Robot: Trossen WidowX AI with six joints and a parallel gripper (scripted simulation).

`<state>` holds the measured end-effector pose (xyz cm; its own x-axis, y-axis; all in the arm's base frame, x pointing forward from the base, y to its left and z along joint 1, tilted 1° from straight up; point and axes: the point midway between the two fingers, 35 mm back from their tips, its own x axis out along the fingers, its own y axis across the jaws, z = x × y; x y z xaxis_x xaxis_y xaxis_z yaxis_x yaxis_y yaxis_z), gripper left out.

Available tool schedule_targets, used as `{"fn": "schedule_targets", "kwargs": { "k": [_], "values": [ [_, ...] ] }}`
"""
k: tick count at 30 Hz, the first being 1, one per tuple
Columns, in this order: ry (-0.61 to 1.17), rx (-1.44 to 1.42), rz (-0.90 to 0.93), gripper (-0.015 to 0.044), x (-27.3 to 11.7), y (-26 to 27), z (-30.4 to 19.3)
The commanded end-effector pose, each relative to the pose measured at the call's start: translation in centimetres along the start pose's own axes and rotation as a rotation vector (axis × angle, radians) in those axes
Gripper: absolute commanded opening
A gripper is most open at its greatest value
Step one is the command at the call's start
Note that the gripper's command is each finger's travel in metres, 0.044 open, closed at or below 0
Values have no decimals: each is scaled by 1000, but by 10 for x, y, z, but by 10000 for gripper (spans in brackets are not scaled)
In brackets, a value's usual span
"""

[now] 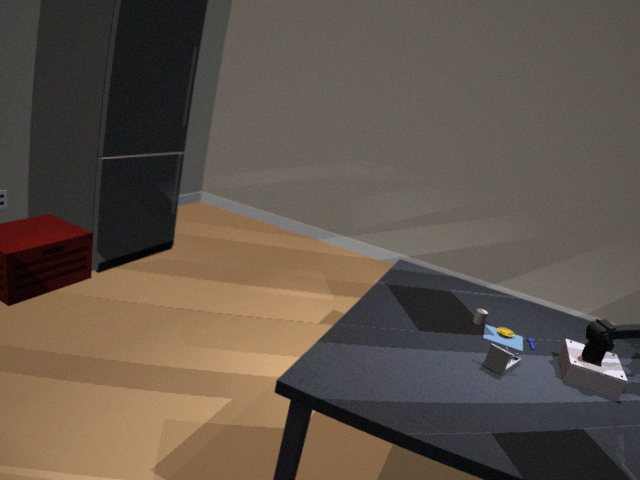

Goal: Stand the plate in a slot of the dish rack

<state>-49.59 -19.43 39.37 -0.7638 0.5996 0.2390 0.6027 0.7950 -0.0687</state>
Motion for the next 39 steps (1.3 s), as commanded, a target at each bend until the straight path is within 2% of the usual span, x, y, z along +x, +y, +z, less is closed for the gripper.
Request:
{"fn": "schedule_targets", "kwargs": {
  "k": [1, 15, 20, 25, 39],
  "values": [
    [1, 2, 0, 400, 0, 0, -1],
    [143, 261, -28, 400, 12, 47, -93],
    [231, 385, -1, 400, 20, 89, -141],
    [297, 448, -50, 400, 15, 87, -152],
    [572, 719, 50, 400, 11, 215, -250]
  ]
}}
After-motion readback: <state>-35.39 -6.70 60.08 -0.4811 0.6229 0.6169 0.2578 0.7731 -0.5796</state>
